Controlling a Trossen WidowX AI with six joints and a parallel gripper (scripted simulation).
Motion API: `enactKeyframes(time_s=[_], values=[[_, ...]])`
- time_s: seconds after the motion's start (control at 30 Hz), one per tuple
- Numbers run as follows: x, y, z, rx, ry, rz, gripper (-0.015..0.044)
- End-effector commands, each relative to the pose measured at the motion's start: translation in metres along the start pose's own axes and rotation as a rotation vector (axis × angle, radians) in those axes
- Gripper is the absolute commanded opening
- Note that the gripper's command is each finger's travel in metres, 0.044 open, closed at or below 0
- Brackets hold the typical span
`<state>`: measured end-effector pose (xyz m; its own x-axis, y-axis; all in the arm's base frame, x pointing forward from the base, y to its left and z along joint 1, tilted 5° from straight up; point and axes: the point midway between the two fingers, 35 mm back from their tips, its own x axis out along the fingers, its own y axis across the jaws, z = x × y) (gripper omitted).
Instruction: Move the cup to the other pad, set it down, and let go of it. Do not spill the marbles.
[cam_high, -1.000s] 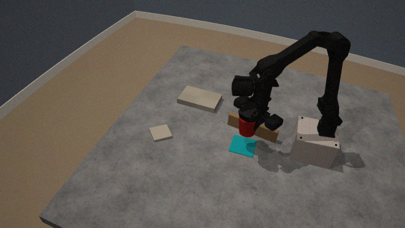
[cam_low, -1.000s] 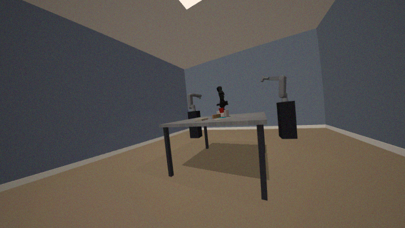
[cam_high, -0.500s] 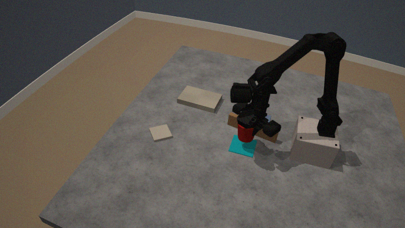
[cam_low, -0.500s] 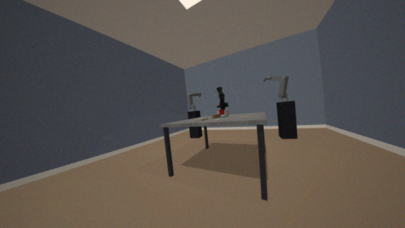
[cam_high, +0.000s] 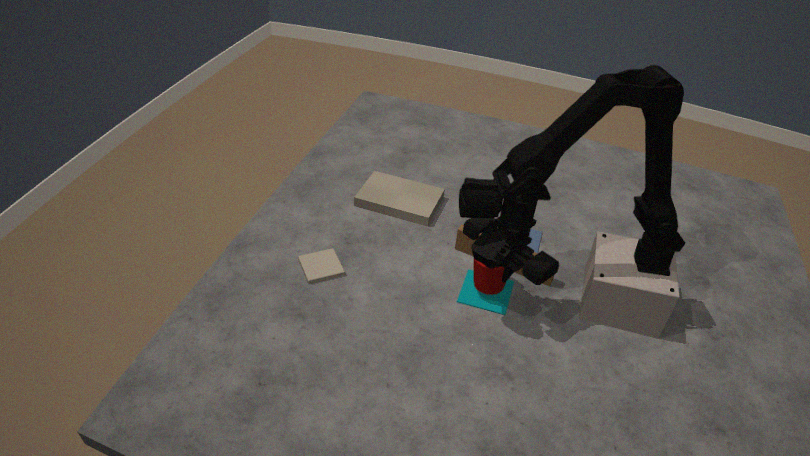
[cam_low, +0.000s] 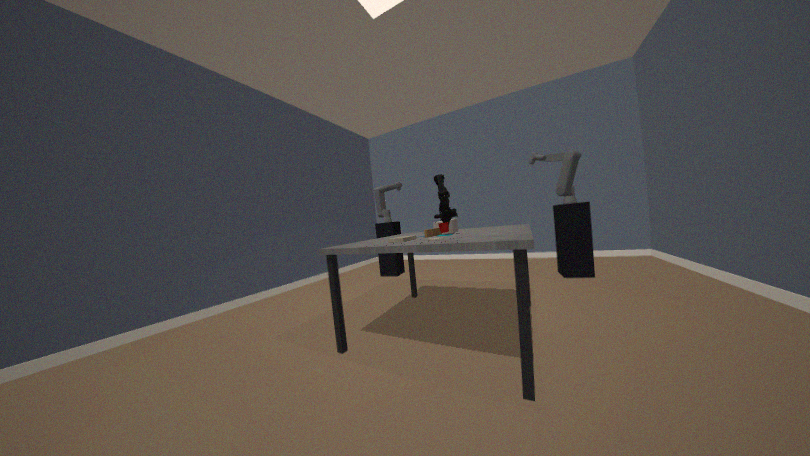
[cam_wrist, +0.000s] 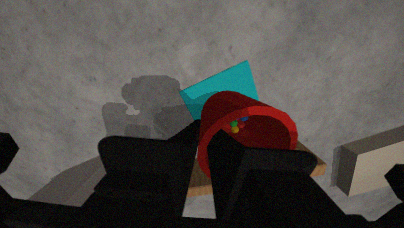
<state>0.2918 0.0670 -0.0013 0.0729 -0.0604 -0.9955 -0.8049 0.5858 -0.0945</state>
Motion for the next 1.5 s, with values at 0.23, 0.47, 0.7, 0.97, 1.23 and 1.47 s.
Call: enactKeyframes(time_s=[0.23,0.47,0.7,0.97,1.23,1.47], values=[[0.017,0.001,-0.002,-0.001,0.005,-0.001,0.0],[0.014,0.001,-0.001,0.002,0.001,0.001,0.0],[0.014,0.001,-0.001,0.002,0.001,0.001,0.0026],[0.014,0.001,-0.001,0.002,0.001,0.001,0.0128],[0.005,0.001,0.0,0.002,0.002,0.001,0.0128],[-0.006,0.001,0.0,0.001,0.002,0.0,0.0128]])
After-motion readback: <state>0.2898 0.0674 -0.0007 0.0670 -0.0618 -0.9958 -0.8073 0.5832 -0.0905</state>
